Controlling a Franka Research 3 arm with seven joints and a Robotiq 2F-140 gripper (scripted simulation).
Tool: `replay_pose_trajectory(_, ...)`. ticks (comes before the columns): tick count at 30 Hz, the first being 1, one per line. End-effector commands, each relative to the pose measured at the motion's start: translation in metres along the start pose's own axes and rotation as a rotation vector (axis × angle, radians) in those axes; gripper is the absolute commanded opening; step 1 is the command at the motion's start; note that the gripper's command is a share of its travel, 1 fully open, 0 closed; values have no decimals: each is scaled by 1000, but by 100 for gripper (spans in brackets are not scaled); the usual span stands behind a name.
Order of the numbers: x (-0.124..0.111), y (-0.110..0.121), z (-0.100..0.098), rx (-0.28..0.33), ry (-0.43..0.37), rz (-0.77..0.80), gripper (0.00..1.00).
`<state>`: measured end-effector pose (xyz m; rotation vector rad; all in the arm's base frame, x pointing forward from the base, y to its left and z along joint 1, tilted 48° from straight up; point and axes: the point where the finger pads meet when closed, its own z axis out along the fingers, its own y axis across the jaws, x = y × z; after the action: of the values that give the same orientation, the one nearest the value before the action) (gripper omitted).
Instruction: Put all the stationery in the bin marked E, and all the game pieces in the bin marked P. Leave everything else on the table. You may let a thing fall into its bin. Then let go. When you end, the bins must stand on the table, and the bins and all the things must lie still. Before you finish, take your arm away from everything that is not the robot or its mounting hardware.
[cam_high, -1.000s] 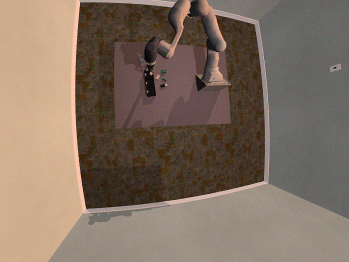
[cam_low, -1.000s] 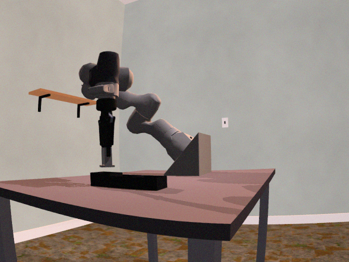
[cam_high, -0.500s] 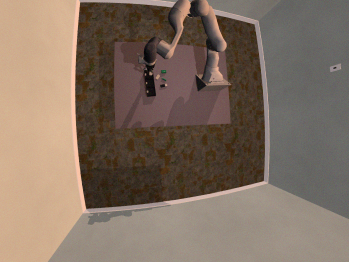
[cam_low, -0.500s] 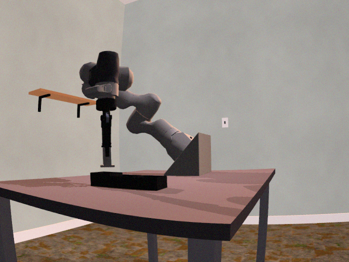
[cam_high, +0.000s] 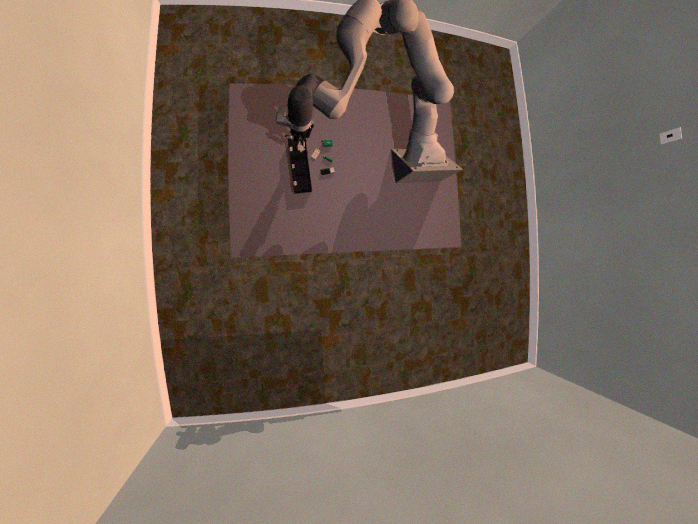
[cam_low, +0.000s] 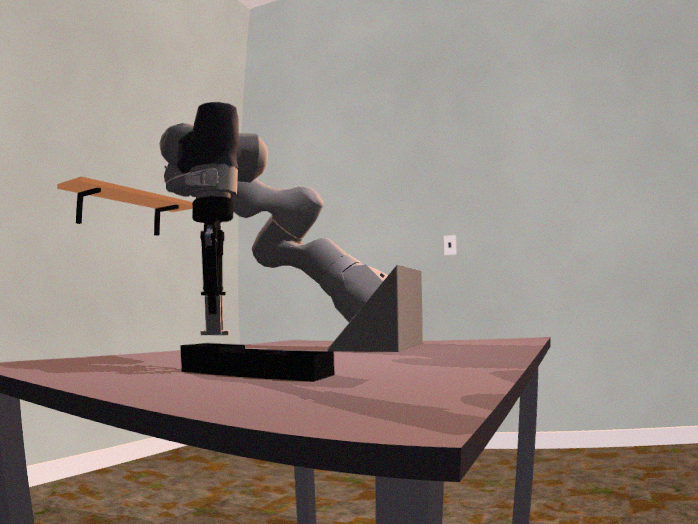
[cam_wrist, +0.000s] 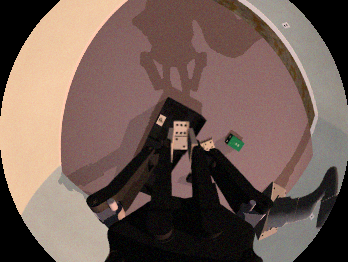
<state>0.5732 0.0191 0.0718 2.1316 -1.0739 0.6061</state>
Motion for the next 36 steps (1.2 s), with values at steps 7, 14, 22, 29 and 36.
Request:
replay_pose_trajectory(7, 0, -2, -2, 11, 4, 240, 13)
replay_pose_trajectory(14, 0, -2, -2, 18, 6, 345, 13)
replay_pose_trajectory(22, -1, -1, -2, 26, 9, 457, 13)
replay_pose_trajectory(29, -1, -1, -2, 26, 9, 461, 13)
replay_pose_trajectory(36, 0, -1, -2, 26, 9, 461, 13)
